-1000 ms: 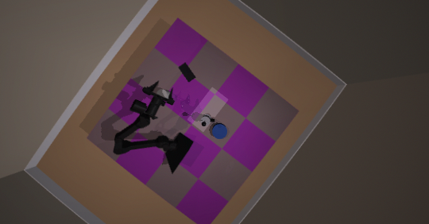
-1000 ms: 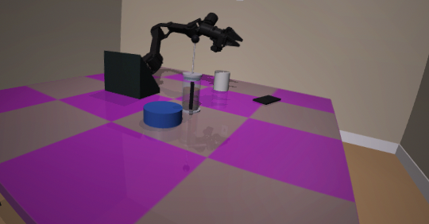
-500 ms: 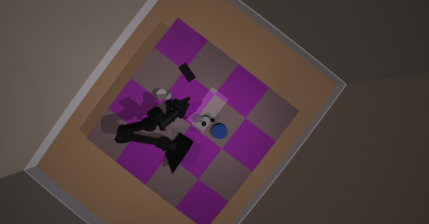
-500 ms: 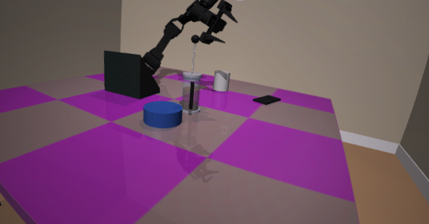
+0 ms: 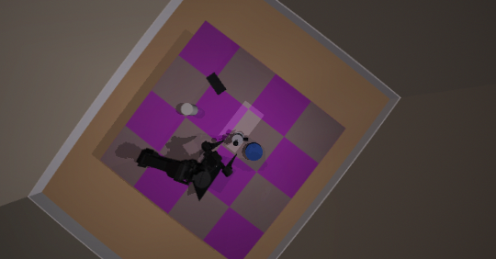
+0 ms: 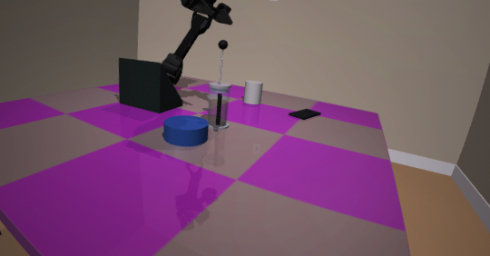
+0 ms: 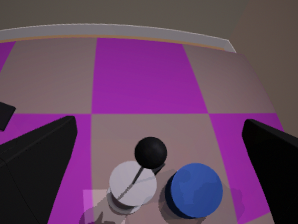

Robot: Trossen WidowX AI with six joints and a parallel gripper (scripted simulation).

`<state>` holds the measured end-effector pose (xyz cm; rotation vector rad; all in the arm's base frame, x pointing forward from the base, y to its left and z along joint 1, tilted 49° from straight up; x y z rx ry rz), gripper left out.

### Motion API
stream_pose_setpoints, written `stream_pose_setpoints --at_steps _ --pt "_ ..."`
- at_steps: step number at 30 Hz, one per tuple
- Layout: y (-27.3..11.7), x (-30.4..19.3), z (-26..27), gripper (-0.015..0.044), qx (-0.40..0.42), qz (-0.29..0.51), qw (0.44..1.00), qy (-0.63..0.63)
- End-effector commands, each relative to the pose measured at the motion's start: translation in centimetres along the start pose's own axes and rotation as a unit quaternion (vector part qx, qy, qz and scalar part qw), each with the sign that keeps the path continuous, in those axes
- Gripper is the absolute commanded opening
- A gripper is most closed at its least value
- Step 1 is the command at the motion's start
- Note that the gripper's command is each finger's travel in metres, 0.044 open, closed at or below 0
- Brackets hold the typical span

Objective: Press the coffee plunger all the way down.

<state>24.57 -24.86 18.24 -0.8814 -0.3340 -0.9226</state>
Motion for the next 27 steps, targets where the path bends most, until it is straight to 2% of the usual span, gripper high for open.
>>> stream_pose_setpoints --at_steps 1,8,27 --pt "-0.3 -1.3 -1.0 0.044 0.011 -0.001 0.996 0.092" --pt "1.9 -5.2 -0.2 0.044 0.012 -0.002 0.996 0.091" --pt "4.1 -5.2 -0.2 0.044 0.012 -0.001 0.996 0.091"
Point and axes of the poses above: the point midway between the two fingers, 35 mm back from their tips, its own y axis out along the fingers, its own z axis across the jaws, x = y × z, the point moved 7 cm from there along -y, back along the fingers, and after that the axes turned 1 degree about y, right-handed, at the moved point
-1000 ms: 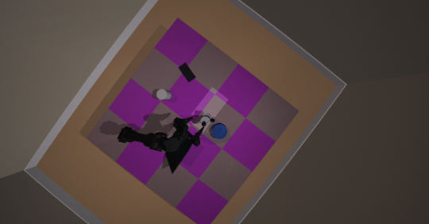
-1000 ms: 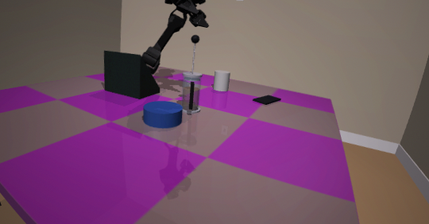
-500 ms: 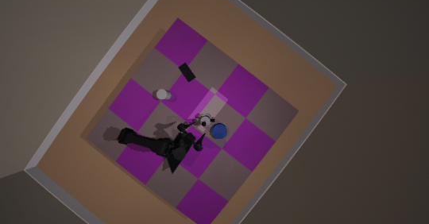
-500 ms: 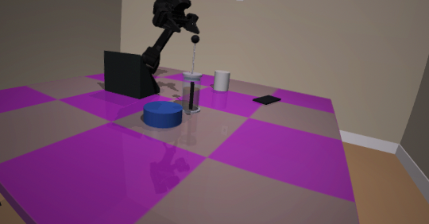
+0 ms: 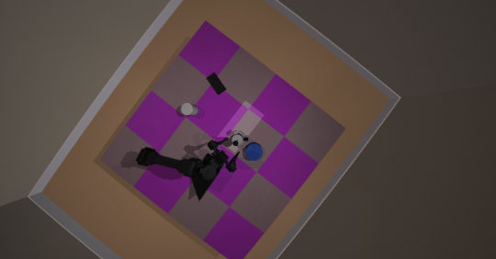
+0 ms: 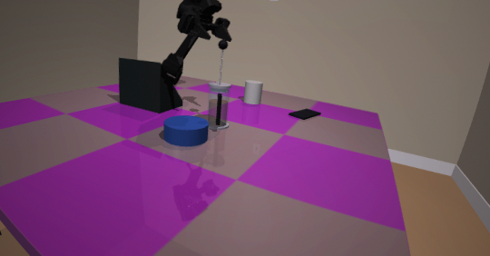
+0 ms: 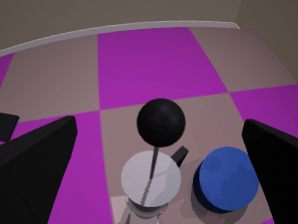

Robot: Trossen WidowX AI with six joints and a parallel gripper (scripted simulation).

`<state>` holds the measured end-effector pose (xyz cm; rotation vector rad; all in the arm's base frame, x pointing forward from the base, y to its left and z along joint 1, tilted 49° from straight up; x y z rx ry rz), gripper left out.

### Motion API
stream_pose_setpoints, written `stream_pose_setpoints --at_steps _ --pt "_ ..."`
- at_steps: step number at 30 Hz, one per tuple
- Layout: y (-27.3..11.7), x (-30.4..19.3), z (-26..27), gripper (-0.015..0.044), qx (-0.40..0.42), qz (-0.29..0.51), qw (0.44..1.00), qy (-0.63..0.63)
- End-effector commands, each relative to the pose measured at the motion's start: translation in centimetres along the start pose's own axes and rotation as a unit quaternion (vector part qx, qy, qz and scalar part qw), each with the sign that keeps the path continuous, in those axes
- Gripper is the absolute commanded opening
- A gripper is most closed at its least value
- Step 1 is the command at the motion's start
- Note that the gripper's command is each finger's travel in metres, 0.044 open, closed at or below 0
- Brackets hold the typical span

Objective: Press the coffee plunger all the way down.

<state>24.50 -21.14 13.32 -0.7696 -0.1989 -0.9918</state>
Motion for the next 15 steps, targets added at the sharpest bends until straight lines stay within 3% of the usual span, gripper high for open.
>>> stream_pose_setpoints --at_steps 1,12,15 --pt "0.7 -0.2 -0.1 0.044 -0.002 0.002 1.0 0.004" --pt "2.2 -0.2 0.0 0.044 -0.001 0.001 1.0 0.004" --pt "2.2 -0.2 0.0 0.0361 -0.001 0.001 1.0 0.004"
Point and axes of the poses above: the point midway between the two fingers, 35 mm back from their tips, its own y axis out along the fingers, its own z axis across the jaws, x = y × z, the point moved 7 cm from there along -y, back along the fingers, and after that the axes turned 1 degree about y, right-handed, at the moved point
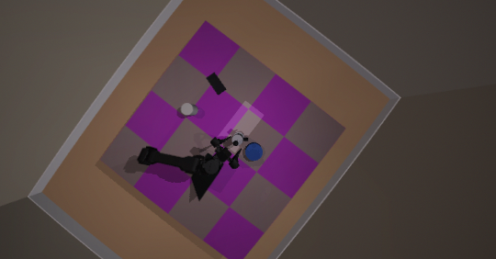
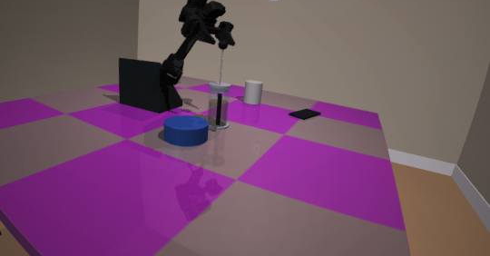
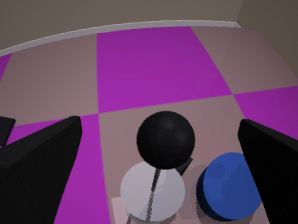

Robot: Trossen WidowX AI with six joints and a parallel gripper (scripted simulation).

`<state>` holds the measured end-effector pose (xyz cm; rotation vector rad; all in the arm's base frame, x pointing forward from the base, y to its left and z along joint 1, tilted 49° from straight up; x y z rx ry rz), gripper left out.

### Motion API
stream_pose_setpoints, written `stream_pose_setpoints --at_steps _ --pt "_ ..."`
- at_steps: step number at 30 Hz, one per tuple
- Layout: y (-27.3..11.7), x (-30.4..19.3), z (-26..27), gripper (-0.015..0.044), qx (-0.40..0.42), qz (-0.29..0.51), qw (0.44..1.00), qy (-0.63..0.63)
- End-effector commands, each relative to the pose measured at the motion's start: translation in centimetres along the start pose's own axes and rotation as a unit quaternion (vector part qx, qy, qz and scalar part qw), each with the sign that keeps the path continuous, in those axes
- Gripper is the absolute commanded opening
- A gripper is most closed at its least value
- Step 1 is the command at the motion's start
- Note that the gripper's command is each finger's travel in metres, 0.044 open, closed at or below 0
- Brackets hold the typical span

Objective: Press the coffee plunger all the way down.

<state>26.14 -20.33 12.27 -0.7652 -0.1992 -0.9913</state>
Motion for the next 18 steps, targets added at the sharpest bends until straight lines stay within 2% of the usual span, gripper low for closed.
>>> stream_pose_setpoints --at_steps 1,9,18 --pt "0.13 -0.09 -0.08 0.0335 -0.002 0.0 1.0 0.003" --pt "0.13 -0.09 -0.08 0.0125 -0.002 0.0 1.0 0.003" --pt "0.13 -0.09 -0.08 0.0117 -0.002 0.0 1.0 0.003"
Point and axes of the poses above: the point midway between the two fingers, 35 mm back from their tips, its own y axis out along the fingers, its own z axis across the jaws, x = y × z, the point moved 7 cm from there along -y, back along the fingers, and after that the axes turned 1 degree about y, right-handed, at the moved point
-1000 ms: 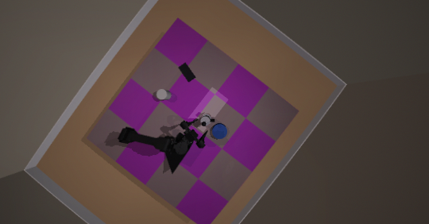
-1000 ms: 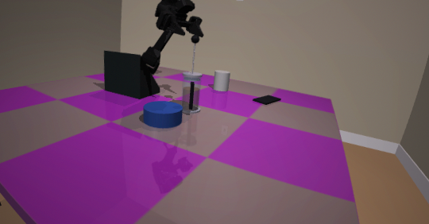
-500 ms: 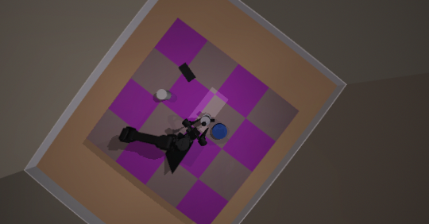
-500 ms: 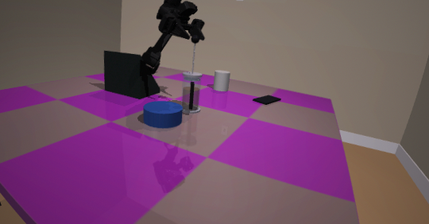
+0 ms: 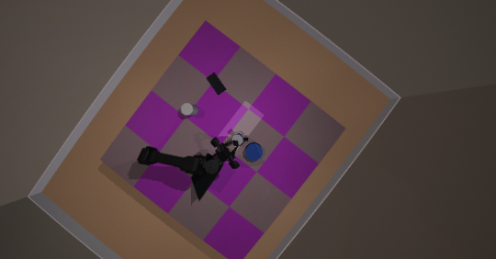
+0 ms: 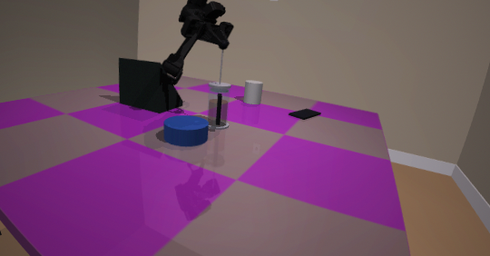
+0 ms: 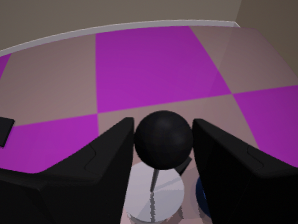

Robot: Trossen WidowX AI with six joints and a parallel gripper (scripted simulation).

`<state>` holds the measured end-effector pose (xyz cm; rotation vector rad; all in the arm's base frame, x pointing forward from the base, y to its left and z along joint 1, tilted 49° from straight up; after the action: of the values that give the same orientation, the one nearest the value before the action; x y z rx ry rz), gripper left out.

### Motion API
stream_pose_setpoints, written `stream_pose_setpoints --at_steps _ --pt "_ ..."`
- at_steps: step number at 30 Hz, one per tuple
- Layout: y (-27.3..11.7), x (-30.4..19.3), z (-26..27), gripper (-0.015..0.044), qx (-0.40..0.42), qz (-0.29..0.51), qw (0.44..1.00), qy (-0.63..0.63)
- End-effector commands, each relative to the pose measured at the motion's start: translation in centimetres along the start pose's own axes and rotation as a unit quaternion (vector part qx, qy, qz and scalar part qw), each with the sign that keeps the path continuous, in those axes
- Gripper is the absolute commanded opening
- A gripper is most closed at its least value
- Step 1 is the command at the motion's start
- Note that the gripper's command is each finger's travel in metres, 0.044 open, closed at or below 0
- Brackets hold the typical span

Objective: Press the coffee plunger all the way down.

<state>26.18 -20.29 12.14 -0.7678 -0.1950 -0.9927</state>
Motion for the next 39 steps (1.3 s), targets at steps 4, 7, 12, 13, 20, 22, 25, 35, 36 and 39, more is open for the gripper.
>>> stream_pose_setpoints --at_steps 4,7,12,13,20,22,25,35,36,39 --pt "0.2 -0.2 -0.1 0.0117 -0.001 0.0 1.0 0.002" --pt "0.5 -0.6 -0.1 0.0117 -0.001 0.001 1.0 0.001" --pt "1.0 -1.2 -0.2 0.0117 -0.001 0.001 1.0 0.001" --pt "1.1 -1.3 -0.2 0.0117 -0.001 0.001 1.0 0.001" --pt "1.9 -2.2 -0.3 0.0117 -0.002 0.002 1.0 0.001" --pt "2.1 -2.5 -0.4 0.0117 -0.002 0.002 1.0 0.001" --pt "2.4 -2.8 -0.4 0.0117 -0.002 0.002 1.0 0.001" --pt "3.3 -4.2 -0.5 0.0117 -0.002 0.002 1.0 0.001" --pt "3.4 -4.3 -0.5 0.0117 -0.002 0.002 1.0 0.001" --pt "3.7 -4.7 -0.5 0.0117 -0.002 0.002 1.0 0.001"
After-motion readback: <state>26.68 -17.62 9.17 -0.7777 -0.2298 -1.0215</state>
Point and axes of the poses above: the point midway between the two fingers, 35 mm back from their tips, its own y axis out along the fingers, its own z axis across the jaws, x = y × z, the point moved 7 cm from there along -y, back along the fingers, and after that the axes turned 1 degree about y, right-handed, at the moved point
